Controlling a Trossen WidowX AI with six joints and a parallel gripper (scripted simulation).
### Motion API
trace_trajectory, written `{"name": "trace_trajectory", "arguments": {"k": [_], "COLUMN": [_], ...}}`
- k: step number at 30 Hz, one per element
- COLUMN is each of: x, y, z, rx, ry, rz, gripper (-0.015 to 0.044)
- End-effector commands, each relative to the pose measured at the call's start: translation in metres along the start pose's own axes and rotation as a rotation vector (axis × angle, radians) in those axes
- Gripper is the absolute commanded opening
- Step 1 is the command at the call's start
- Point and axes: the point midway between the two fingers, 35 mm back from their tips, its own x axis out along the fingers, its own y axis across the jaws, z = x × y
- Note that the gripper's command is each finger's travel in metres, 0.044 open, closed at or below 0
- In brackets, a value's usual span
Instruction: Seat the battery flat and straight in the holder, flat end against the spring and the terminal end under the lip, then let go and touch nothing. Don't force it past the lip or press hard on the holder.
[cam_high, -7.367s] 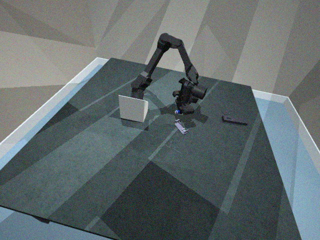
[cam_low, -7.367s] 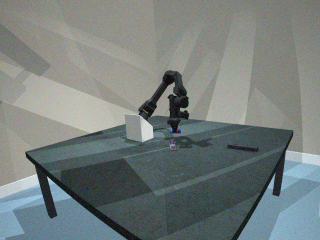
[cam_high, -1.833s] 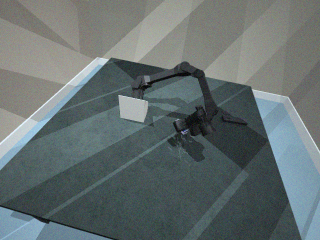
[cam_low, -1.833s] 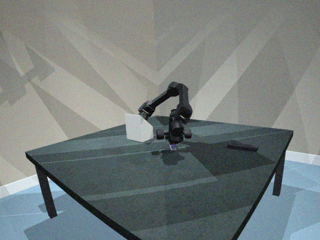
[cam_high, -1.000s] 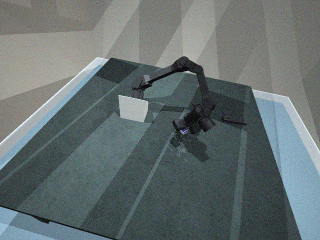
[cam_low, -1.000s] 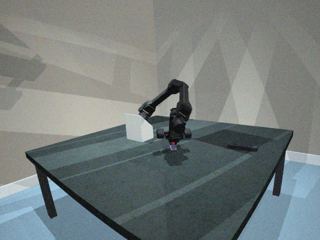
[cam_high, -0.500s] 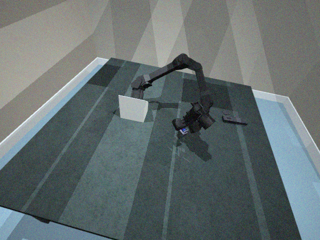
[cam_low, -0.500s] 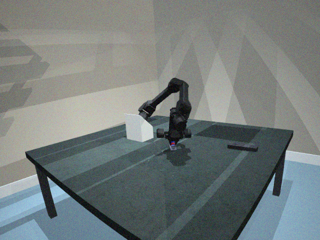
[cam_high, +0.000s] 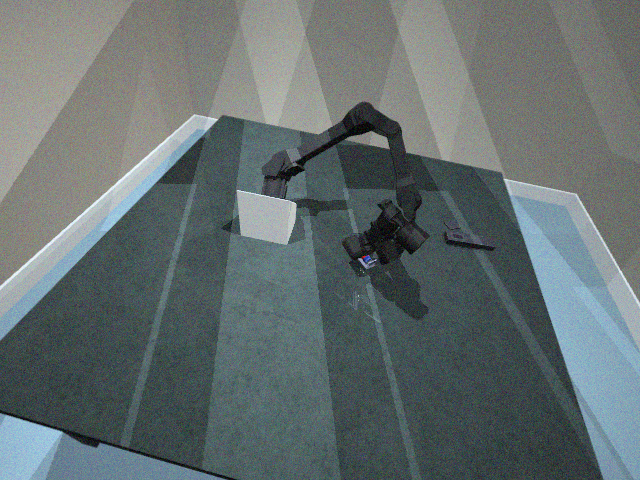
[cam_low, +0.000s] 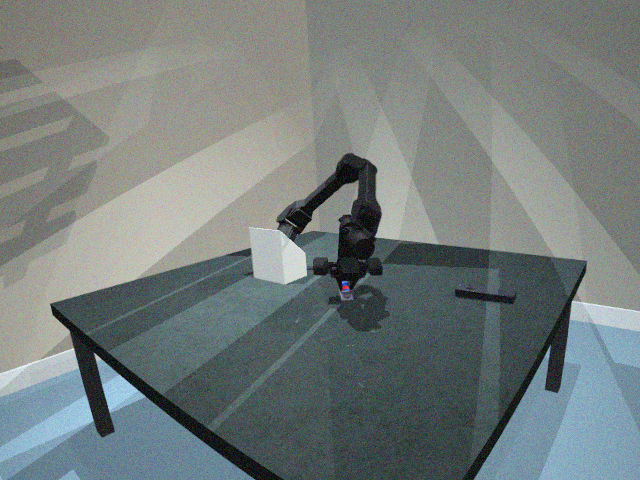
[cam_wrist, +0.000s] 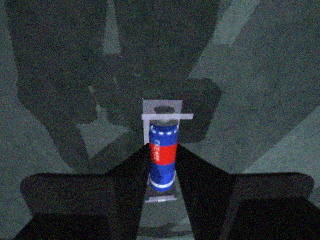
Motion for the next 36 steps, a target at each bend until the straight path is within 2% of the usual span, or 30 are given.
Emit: {"name": "trace_trajectory", "arguments": {"k": [1, 36], "x": [0.001, 0.005], "y": [-0.001, 0.001], "z": [0.003, -0.012], "rx": [-0.002, 0.012], "ry": [-0.035, -0.117], "rz": [-0.011, 0.000], "gripper": [0.0077, 0.0077]}}
